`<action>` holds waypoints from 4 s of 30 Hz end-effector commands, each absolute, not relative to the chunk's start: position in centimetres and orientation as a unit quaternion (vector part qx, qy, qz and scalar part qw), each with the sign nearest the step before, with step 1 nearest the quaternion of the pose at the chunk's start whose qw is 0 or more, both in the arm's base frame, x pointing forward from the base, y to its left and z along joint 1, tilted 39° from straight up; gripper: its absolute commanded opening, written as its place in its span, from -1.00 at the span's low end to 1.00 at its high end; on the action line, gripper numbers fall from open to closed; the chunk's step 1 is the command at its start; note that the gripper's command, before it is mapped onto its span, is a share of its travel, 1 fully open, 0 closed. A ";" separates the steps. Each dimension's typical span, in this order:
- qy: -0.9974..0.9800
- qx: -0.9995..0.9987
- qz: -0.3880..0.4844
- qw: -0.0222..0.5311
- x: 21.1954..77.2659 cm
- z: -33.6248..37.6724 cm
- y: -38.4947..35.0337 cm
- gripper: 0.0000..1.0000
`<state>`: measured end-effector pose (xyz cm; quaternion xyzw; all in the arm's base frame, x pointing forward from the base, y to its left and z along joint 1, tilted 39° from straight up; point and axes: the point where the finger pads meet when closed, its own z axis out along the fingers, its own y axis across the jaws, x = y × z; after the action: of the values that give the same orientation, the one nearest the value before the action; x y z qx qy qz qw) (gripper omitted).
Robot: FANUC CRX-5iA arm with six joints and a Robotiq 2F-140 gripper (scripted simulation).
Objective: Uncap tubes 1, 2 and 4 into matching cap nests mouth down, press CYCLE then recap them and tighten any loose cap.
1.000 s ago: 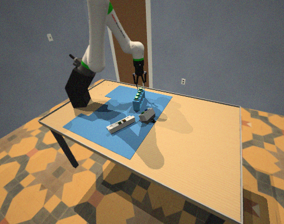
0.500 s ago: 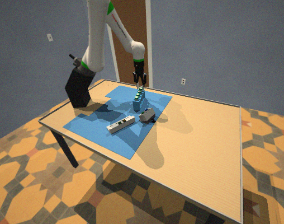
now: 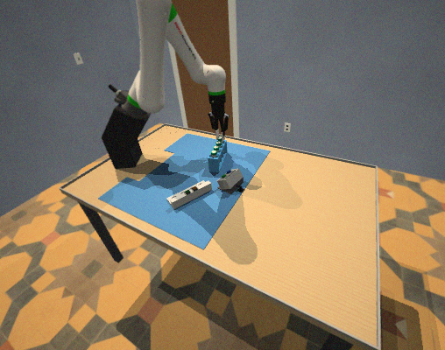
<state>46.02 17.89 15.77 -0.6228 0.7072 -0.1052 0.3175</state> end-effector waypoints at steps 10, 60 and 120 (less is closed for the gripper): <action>0.606 -0.721 -0.152 0.298 46.0 15.8 17.9 -1.00; 0.620 -0.710 -0.146 0.301 45.6 16.4 17.7 -1.00; 0.269 -0.903 -0.258 0.213 45.4 15.1 -0.1 -1.00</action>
<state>44.98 2.70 15.94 -0.8923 0.2850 -0.2911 0.1946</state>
